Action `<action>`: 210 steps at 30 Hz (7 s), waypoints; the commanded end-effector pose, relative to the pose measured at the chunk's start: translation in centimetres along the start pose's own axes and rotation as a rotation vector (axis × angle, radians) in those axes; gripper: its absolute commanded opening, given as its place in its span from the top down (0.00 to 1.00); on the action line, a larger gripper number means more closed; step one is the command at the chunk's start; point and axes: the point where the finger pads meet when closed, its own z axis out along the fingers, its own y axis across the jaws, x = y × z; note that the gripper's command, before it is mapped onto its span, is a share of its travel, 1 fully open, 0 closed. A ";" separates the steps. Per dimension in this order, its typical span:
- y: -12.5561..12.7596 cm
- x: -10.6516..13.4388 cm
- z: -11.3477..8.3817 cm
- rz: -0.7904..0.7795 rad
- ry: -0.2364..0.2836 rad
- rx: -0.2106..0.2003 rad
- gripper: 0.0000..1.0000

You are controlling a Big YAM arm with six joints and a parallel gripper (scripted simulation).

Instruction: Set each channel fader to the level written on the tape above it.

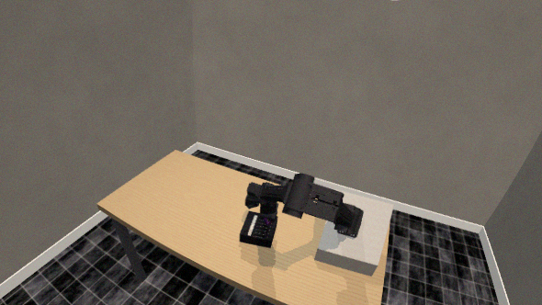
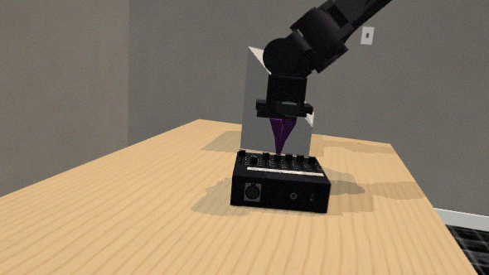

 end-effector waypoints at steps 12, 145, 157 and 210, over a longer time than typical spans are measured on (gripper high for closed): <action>0.3 -0.6 0.5 -0.003 0.014 -0.006 1.00; -3.1 0.8 -3.8 -0.002 -0.016 0.004 1.00; -2.5 0.3 -3.9 -0.018 -0.017 0.005 1.00; -2.2 0.9 -2.1 -0.005 0.008 -0.004 1.00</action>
